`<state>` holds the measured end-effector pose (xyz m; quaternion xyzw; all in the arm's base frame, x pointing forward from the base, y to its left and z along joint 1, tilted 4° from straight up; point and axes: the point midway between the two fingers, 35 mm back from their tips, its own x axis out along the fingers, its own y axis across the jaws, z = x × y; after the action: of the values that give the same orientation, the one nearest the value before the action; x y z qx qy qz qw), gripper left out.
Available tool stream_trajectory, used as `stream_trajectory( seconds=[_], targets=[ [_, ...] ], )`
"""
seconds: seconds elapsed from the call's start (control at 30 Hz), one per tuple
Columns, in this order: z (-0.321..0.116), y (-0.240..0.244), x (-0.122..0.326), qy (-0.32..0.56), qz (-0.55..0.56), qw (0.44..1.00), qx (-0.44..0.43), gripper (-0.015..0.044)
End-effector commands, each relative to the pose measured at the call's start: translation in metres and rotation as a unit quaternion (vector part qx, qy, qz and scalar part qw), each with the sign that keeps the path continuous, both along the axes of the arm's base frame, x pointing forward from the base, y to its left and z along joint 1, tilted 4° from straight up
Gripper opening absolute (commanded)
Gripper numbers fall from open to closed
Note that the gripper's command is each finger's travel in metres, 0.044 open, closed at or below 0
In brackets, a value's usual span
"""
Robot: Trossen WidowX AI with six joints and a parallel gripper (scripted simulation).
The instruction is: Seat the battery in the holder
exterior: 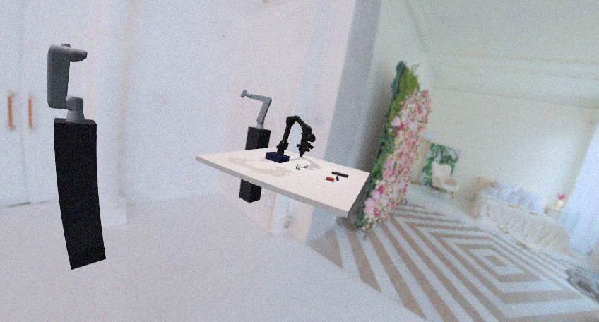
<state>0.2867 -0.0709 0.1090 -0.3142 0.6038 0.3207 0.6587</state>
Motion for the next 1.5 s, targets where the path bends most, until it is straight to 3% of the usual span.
stream_trajectory(
  seconds=[0.0, 0.1, 0.33, 0.63, 0.7, 1.47],
  targets=[
    [0.0, 0.0, 0.0, -0.001, 0.0, 1.0, 0.0, 0.0],
    [-0.002, 0.001, 0.0, 0.001, -0.029, 1.0, 0.002, 0.0052],
    [-0.03, 0.006, -0.003, 0.016, -0.336, 0.941, 0.022, 0.0233],
    [-0.065, 0.015, -0.012, 0.033, -0.681, 0.731, 0.044, 0.0233],
    [-0.068, 0.015, -0.013, 0.034, -0.702, 0.71, 0.045, 0.0233],
    [-0.092, 0.016, -0.011, 0.034, -0.702, 0.71, 0.045, 0.0233]
  ],
)
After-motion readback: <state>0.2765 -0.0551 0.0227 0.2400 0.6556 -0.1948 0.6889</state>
